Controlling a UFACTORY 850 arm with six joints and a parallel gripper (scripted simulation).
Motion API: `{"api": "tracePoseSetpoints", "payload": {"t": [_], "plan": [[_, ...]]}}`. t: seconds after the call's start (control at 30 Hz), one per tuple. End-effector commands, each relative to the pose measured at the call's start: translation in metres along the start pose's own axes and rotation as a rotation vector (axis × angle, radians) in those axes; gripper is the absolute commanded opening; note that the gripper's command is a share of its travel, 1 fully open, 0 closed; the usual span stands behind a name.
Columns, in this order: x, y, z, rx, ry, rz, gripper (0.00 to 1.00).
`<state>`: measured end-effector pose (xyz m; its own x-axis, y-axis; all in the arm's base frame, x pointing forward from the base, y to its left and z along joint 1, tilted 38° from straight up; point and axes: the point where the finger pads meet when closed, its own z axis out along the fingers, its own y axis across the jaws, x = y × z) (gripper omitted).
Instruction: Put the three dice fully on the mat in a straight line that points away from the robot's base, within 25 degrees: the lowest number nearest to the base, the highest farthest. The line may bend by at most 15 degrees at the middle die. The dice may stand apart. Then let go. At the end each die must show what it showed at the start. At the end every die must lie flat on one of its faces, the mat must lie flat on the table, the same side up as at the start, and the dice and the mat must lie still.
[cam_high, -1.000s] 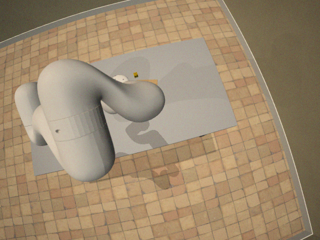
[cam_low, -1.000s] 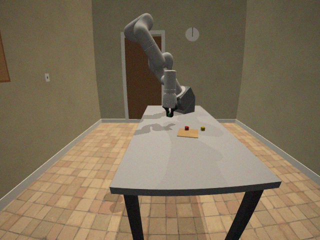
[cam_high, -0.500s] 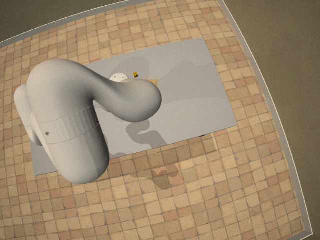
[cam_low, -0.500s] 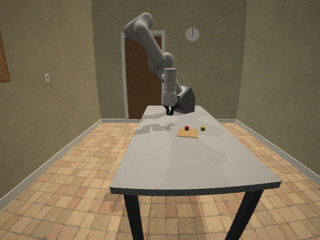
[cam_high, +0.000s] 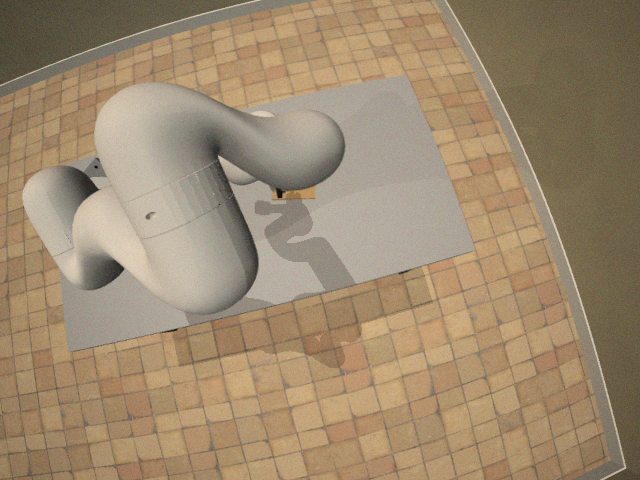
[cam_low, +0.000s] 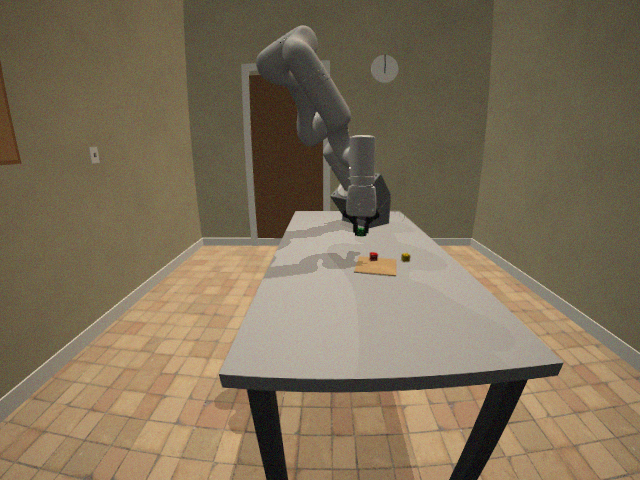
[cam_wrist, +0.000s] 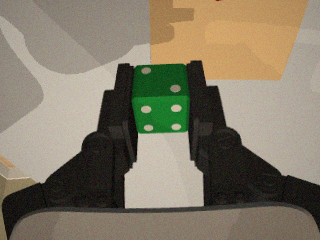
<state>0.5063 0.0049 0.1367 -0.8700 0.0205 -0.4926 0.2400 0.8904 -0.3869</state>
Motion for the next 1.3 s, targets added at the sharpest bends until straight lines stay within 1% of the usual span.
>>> {"api": "tracePoseSetpoints", "payload": {"t": [0.0,0.03,0.1,0.17,0.63,0.77,0.97,1.03,1.27], "plan": [[-0.018,0.041,0.0,0.014,0.032,-0.17,0.21],[-0.019,0.042,0.0,0.014,0.032,-0.174,0.21],[-0.023,0.057,-0.001,0.01,0.034,-0.229,0.21],[-0.024,0.062,-0.001,0.009,0.035,-0.248,0.21],[-0.024,0.062,-0.001,0.009,0.035,-0.249,0.21],[-0.024,0.062,0.002,0.009,0.035,-0.249,0.21],[-0.024,0.062,0.017,0.009,0.035,-0.249,0.21],[-0.024,0.062,0.017,0.009,0.035,-0.249,0.21],[-0.023,0.061,0.049,0.009,0.035,-0.249,0.21]]}}
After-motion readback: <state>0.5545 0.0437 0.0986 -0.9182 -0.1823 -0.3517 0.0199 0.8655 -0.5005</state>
